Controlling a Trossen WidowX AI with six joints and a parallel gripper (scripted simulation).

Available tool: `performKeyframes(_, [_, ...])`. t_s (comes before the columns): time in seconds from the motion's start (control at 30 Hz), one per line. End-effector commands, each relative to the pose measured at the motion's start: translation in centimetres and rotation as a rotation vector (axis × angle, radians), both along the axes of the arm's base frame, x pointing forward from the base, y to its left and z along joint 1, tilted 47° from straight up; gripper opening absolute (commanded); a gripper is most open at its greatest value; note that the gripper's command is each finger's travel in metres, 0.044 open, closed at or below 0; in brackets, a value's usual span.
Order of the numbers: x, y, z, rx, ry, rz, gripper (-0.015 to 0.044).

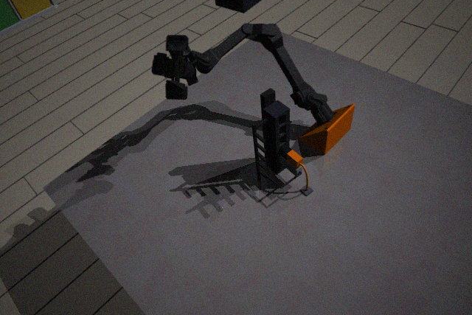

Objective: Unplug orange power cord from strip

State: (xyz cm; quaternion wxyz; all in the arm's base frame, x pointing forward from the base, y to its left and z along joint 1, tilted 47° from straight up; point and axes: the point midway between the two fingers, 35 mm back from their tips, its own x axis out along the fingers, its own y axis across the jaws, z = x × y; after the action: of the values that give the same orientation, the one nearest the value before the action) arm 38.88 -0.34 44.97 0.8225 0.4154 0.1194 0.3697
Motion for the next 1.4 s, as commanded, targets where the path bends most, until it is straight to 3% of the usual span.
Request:
performKeyframes(0.0, [0.1, 0.0, -0.1, 0.0, 0.002, -0.001, 0.0374])
performKeyframes(0.13, [2.3, 0.7, -2.1, -0.001, 0.049, -0.036, 0.0269])
performKeyframes(0.27, [5.9, 2.5, -7.1, -0.049, 0.161, -0.097, 0.0164])
performKeyframes(0.63, [9.1, 9.3, -23.5, -0.449, 0.501, -0.154, 0.016])
performKeyframes(1.03, [0.6, 13.5, -40.1, -1.333, 0.762, 0.159, 0.016])
performKeyframes(1.23, [-5.4, 12.2, -44.5, -1.843, 0.817, 0.497, 0.016])
performKeyframes(1.37, [-9.8, 10.6, -45.2, -2.244, 0.775, 0.906, 0.016])
